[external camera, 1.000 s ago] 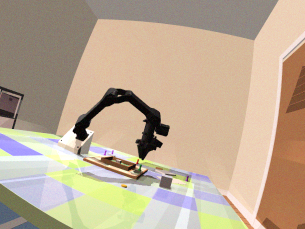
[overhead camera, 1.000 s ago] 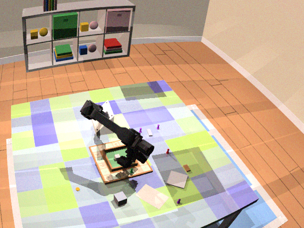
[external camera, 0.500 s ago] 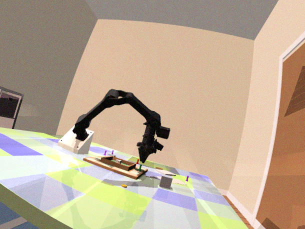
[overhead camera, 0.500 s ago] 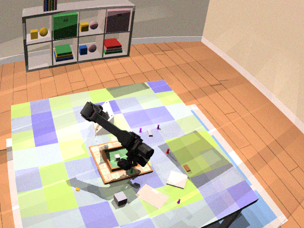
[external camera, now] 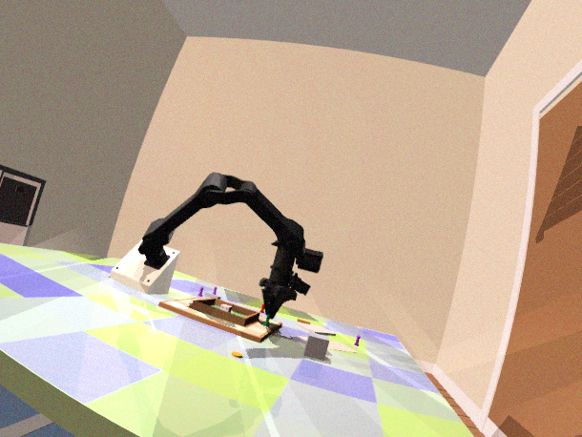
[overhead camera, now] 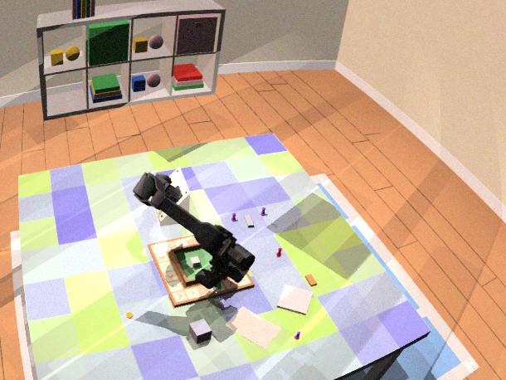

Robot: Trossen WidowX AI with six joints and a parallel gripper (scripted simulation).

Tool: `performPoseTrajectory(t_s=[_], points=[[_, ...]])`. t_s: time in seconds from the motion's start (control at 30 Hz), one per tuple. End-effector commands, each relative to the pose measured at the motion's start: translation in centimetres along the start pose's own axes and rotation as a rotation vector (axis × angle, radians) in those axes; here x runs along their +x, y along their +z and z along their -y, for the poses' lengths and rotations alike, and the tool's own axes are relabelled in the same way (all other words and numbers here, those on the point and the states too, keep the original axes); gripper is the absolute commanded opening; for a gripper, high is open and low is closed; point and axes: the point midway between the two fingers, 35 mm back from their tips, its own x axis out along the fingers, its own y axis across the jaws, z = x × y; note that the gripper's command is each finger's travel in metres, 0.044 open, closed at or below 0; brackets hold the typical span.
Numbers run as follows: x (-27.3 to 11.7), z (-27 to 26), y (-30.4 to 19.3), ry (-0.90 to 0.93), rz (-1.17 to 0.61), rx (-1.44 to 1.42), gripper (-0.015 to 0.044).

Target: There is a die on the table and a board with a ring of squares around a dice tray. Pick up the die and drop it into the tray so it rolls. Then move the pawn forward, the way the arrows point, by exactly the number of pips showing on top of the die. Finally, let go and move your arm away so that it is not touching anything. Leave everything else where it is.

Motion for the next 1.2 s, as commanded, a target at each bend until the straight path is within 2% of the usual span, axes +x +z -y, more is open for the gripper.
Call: performPoseTrajectory(t_s=[0.0,0.27,0.43,0.8,1.17], points=[[0.7,-0.2,-0.1,-0.006,-0.007,-0.013,0.02],[1.8,-0.2,-0.2,-0.007,-0.007,-0.016,0.02],[1.8,-0.2,-0.2,-0.007,-0.007,-0.016,0.0069],[1.7,-0.2,-0.2,-0.007,-0.006,-0.016,0.0],[-4.6,-0.2,0.4,0.0,0.001,-0.018,0.0]])
